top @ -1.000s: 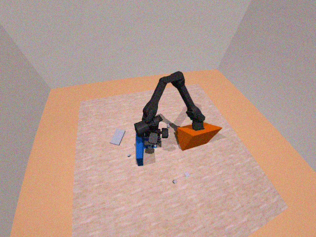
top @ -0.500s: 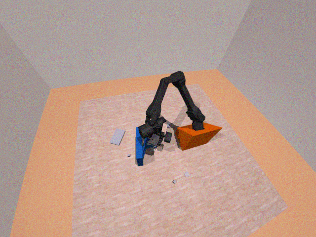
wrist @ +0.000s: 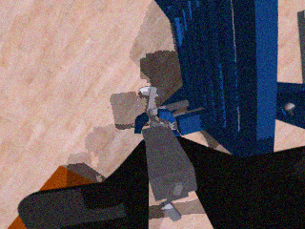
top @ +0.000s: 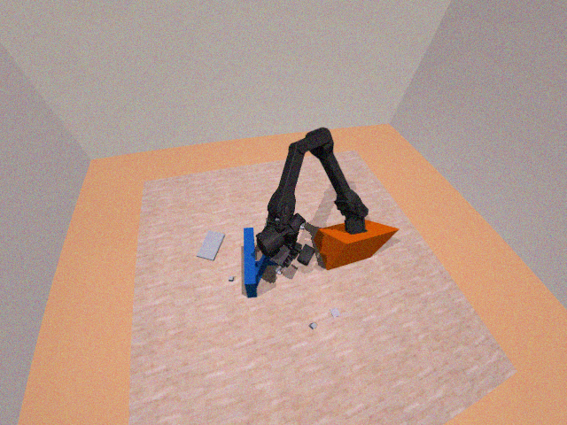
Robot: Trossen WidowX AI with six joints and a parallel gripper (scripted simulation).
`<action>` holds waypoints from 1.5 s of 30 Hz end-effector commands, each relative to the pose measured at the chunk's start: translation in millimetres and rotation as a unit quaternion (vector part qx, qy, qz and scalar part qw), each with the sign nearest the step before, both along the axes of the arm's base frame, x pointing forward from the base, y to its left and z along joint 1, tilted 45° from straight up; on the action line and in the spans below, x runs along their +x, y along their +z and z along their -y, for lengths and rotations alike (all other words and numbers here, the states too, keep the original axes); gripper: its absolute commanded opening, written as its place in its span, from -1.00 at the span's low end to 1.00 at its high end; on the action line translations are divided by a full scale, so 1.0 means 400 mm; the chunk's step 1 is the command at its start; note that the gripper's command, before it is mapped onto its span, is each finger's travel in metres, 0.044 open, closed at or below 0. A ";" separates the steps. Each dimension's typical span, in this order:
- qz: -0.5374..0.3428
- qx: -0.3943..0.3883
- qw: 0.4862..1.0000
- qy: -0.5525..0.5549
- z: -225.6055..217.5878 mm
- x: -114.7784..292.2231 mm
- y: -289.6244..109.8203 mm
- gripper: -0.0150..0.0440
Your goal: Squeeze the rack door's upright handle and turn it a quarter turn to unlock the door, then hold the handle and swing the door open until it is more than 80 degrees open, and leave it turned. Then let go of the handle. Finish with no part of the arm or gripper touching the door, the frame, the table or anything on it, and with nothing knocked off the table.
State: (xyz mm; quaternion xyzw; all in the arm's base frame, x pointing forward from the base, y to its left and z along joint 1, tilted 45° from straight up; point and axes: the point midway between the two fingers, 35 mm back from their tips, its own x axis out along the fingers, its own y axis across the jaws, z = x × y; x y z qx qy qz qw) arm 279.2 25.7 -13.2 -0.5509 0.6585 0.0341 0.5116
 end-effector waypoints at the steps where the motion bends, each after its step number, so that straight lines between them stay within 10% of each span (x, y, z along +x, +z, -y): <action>1: 0.034 0.006 0.999 -0.032 -0.009 -0.008 -0.013 -0.45; 45: 0.250 0.050 0.932 -0.255 -0.154 -0.062 -0.162 -0.45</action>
